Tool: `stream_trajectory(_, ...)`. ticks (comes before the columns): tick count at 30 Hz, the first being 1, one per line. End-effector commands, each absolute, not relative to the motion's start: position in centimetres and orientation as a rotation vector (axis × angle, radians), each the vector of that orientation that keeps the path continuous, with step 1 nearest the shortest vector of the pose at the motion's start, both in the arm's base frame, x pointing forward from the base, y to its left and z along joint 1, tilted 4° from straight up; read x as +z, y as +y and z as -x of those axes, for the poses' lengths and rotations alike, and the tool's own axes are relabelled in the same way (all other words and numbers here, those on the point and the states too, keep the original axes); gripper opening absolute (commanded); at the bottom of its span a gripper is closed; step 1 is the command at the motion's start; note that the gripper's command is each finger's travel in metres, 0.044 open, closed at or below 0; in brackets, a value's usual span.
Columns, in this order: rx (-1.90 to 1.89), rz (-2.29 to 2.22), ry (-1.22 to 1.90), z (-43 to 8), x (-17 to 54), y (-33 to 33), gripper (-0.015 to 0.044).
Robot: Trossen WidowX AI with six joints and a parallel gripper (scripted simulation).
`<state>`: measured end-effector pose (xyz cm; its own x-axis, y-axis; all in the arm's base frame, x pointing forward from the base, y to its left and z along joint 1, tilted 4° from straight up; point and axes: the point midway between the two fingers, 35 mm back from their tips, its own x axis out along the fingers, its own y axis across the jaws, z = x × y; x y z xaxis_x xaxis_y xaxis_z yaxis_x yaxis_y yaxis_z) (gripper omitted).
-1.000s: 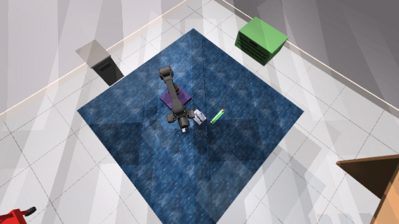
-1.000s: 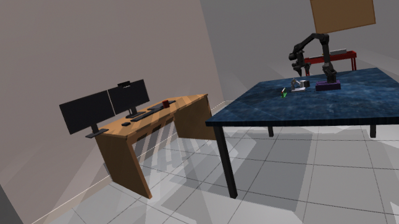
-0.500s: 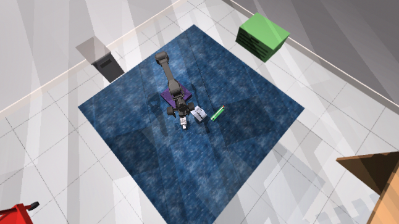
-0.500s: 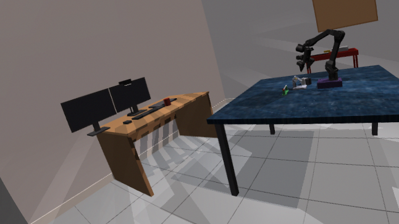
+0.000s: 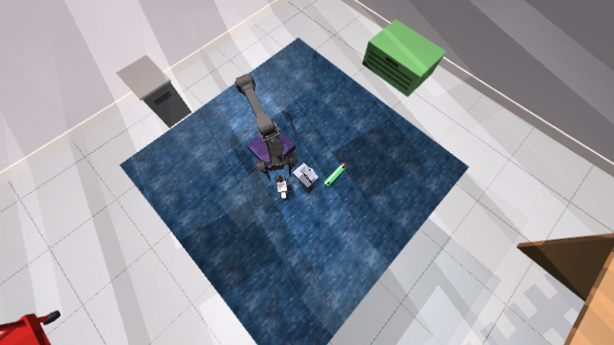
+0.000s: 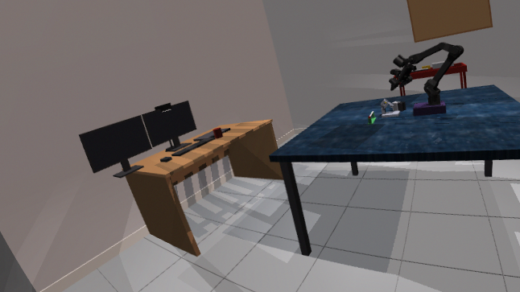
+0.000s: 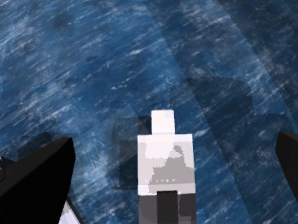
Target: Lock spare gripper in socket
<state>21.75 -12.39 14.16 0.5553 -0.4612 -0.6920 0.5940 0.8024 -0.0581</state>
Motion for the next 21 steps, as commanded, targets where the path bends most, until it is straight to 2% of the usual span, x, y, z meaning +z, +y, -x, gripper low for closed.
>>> stream_trajectory(1, -0.632, -0.191, 0.737, -21.7, 14.1, -12.4, 0.0440)
stream_trajectory(15, -0.631, -0.184, 0.738, -21.8, 7.5, -12.7, 0.0440)
stream_trajectory(21, -0.631, -0.184, 0.738, -21.8, 6.9, -12.8, 0.0440)
